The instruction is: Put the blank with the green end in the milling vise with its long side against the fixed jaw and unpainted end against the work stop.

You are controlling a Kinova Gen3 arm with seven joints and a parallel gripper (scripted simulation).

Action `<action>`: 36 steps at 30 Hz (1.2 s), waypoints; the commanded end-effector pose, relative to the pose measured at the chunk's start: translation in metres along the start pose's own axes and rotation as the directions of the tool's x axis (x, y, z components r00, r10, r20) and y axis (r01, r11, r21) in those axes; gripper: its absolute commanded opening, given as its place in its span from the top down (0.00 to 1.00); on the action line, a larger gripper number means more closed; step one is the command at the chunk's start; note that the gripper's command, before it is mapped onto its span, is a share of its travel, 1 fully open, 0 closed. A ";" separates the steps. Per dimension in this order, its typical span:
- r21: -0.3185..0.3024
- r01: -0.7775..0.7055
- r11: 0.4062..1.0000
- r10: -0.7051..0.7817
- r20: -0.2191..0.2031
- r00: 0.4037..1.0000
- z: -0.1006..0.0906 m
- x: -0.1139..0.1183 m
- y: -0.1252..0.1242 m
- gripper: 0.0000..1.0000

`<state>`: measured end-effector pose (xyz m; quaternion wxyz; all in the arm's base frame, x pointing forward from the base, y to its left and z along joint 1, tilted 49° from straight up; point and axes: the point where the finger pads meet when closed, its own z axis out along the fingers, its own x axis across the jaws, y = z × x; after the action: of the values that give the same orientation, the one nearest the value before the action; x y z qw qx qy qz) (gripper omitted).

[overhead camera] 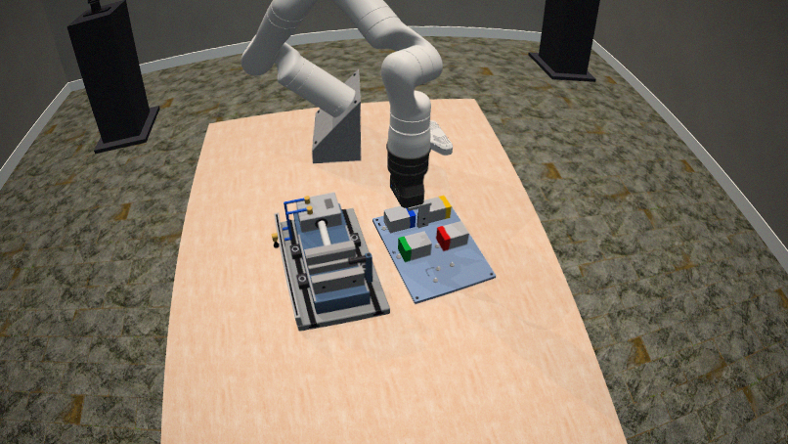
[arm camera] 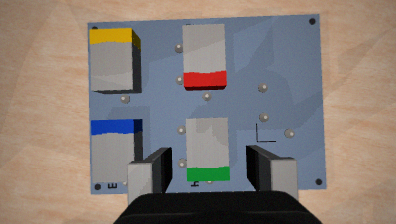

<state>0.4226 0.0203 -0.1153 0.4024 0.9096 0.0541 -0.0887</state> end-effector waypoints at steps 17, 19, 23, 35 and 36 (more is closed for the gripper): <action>0.001 0.000 1.000 0.000 -0.003 1.000 0.029 0.001 -0.001 0.00; 0.004 0.001 1.000 -0.001 -0.007 1.000 0.029 0.002 -0.001 0.00; 0.003 0.001 1.000 0.000 -0.006 1.000 0.041 0.001 -0.001 0.00; 0.001 0.000 1.000 0.000 -0.003 1.000 0.071 0.001 -0.001 0.00; 0.005 0.001 1.000 -0.001 -0.010 1.000 0.067 0.002 -0.002 0.00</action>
<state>0.4155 -0.0291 -0.1613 0.4006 0.9105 0.0554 -0.0860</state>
